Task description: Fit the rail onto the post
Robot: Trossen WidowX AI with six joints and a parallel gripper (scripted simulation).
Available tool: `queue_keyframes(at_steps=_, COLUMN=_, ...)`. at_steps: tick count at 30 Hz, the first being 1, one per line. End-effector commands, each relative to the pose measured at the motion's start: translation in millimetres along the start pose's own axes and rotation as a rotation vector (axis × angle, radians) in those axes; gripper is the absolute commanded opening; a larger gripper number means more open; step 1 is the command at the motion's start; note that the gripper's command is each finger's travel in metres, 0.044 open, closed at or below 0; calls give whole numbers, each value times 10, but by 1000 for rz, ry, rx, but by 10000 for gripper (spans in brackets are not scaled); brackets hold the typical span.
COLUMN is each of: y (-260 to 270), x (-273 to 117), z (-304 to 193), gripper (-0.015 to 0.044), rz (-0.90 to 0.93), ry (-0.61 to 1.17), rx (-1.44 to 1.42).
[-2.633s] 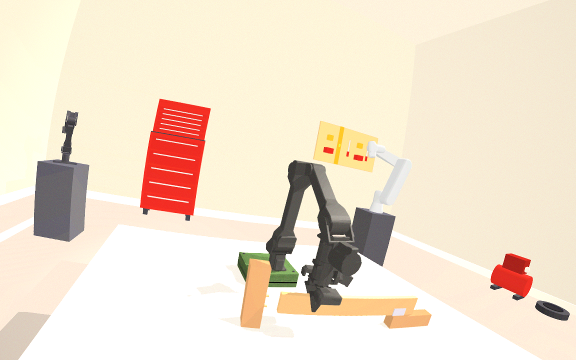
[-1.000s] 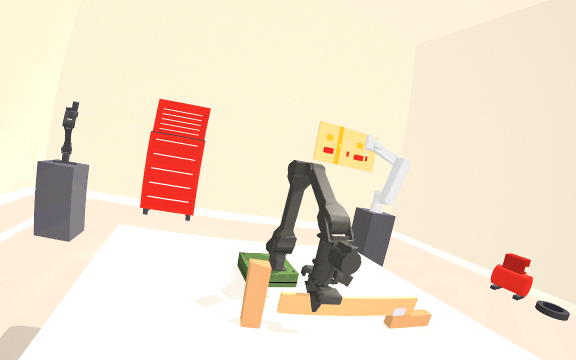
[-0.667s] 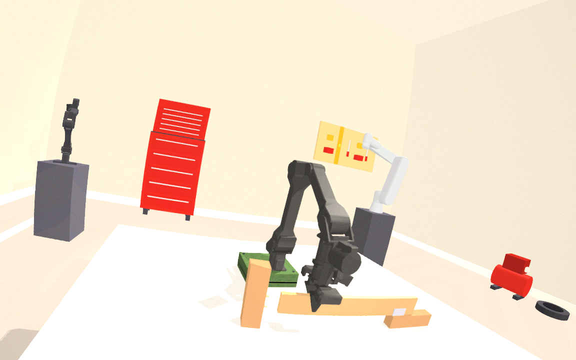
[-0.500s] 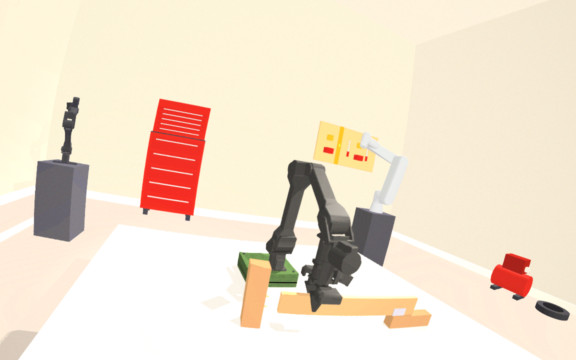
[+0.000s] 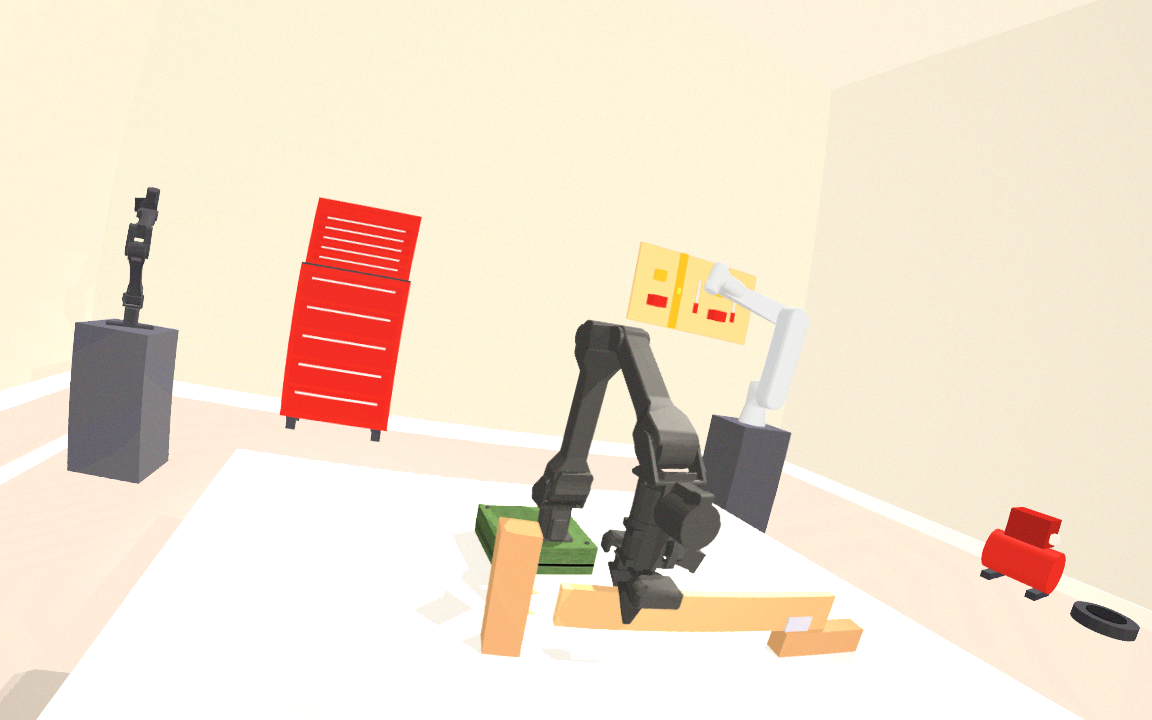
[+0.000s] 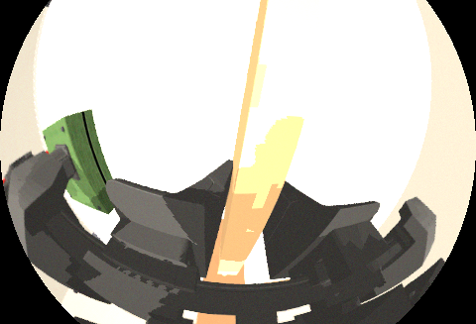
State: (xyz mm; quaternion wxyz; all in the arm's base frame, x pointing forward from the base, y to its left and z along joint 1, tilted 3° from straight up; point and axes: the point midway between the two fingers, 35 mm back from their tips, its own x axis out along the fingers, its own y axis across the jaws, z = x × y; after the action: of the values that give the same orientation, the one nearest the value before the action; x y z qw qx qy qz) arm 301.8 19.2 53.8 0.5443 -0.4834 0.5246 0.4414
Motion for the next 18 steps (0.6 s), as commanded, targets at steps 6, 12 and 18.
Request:
queue_keyframes(at_steps=6, y=-6, x=-16, z=-30, gripper=0, rz=-9, ry=-1, rx=-2)
queue_keyframes(at_steps=12, y=-7, x=-19, z=-49, gripper=0, rz=-9, ry=-1, rx=-2)
queue_keyframes(at_steps=18, y=-8, x=-26, z=-66, gripper=0, rz=-9, ry=-1, rx=-2)
